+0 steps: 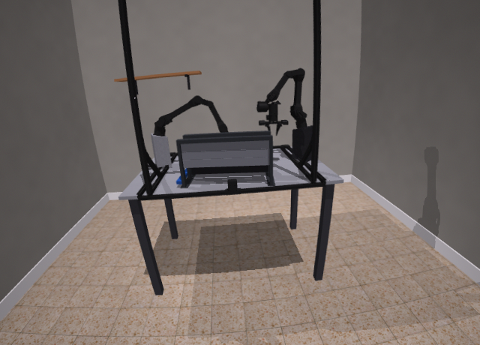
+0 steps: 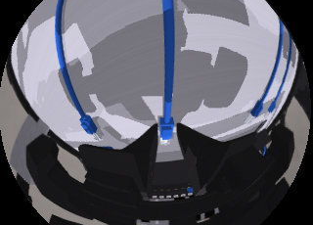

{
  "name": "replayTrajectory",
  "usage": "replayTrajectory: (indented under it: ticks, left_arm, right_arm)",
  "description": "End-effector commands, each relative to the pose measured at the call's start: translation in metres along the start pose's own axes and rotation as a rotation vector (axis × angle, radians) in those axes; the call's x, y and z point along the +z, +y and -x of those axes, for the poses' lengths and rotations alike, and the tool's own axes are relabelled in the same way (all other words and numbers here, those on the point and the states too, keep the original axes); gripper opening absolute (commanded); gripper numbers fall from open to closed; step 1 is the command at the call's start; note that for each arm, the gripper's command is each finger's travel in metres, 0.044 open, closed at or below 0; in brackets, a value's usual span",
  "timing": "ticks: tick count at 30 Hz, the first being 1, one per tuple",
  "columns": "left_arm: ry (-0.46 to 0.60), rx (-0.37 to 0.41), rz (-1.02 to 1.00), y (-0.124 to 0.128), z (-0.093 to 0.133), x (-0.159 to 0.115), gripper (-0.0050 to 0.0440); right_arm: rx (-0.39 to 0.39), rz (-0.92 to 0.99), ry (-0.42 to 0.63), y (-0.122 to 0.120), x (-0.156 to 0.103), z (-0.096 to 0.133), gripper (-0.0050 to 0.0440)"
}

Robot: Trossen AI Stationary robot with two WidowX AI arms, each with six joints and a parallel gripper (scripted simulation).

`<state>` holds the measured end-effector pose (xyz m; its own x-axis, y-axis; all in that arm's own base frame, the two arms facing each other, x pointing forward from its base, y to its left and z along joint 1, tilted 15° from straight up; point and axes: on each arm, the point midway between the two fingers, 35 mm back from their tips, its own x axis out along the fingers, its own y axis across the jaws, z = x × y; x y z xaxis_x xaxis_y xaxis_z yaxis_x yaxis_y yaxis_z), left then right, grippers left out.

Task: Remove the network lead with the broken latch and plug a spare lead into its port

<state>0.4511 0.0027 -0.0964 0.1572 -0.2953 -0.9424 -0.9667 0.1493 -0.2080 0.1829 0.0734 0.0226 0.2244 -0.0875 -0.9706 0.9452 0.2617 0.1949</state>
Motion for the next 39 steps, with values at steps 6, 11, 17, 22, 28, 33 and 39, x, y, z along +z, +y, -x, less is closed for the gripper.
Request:
replayTrajectory:
  ticks: [6,11,17,22,28,33,39]
  left_arm:
    - [0.0,0.0,0.0,0.0,0.0,0.0,0.0]
    - [0.0,0.0,0.0,0.0,0.0,0.0,0.0]
    - [0.0,0.0,0.0,-0.0001,0.0001,0.0,0.0]
    - [0.0,0.0,0.0,-0.0001,0.0001,0.0,0.0]
    - [0.0,0.0,0.0,-0.0001,0.0001,0.0,0.0]
    - [0.0,0.0,0.0,0.0,0.0001,0.0,0.0054]
    - [0.0,0.0,0.0,0.0,0.0001,0.0,0.0054]
  right_arm:
    - [0.0,0.0,0.0,0.0,0.0,0.0,0.0176]
    - [0.0,0.0,0.0,0.0,0.0,0.0,0.0176]
    - [0.0,0.0,0.0,0.0,0.0,0.0,0.0176]
    - [0.0,0.0,0.0,0.0,0.0,0.0,0.0176]
    - [0.0,0.0,0.0,0.0,0.0,0.0,0.0176]
    - [0.0,0.0,0.0,0.0,0.0,0.0,0.0176]
    - [0.0,0.0,0.0,0.0,0.0,0.0,0.0176]
